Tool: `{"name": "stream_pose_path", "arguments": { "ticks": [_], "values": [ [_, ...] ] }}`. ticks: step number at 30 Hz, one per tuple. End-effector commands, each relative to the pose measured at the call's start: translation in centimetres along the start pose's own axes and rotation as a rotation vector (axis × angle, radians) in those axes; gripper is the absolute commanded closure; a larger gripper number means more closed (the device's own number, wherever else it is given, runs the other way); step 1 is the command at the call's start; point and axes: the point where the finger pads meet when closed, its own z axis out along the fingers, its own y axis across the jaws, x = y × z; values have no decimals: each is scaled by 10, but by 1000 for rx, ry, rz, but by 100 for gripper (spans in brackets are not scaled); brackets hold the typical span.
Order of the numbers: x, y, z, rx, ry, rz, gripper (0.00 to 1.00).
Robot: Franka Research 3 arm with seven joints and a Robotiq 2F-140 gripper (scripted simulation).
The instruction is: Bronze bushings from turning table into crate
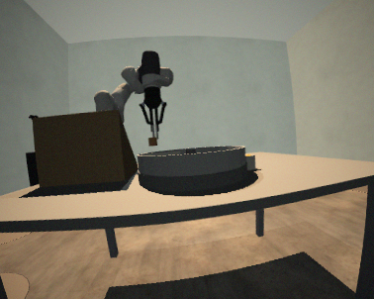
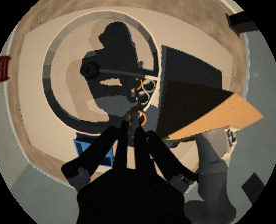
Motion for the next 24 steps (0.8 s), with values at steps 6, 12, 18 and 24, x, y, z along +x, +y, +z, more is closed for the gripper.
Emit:
{"name": "stream_pose_path", "arguments": {
  "ticks": [6, 12, 18, 24],
  "values": [
    [0, -1, -2, 0, 1, 2, 100],
    [-8, -4, -2, 0, 1, 2, 100],
    [-34, -15, -1, 0, 1, 2, 100],
    [-62, -26, -1, 0, 1, 2, 100]
  ]
}}
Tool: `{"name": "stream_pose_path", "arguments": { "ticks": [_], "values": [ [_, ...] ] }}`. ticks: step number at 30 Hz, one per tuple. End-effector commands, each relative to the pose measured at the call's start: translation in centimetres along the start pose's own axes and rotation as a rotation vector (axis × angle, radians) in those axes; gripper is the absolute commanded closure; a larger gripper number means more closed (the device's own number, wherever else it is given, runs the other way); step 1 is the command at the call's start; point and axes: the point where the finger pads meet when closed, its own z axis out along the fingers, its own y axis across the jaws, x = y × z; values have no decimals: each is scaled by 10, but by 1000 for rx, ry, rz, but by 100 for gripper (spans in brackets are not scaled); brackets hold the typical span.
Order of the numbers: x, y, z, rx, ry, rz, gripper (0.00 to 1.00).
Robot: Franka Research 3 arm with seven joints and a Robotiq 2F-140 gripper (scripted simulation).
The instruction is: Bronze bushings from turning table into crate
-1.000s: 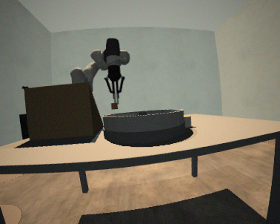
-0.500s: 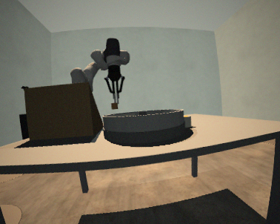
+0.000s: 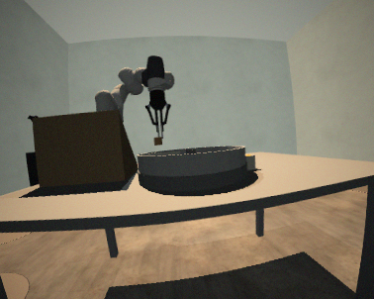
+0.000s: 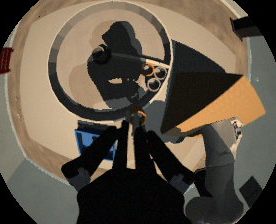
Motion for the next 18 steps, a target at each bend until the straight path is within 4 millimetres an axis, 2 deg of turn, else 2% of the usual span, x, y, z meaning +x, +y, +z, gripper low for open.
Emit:
{"name": "stream_pose_path", "arguments": {
  "ticks": [1, 11, 13, 18],
  "values": [
    [-24, -10, 0, -6, 3, 49, 100],
    [-126, -57, 1, -6, 3, 49, 100],
    [-126, -57, 1, -6, 3, 49, 100],
    [-182, -83, 1, -6, 3, 49, 100]
  ]
}}
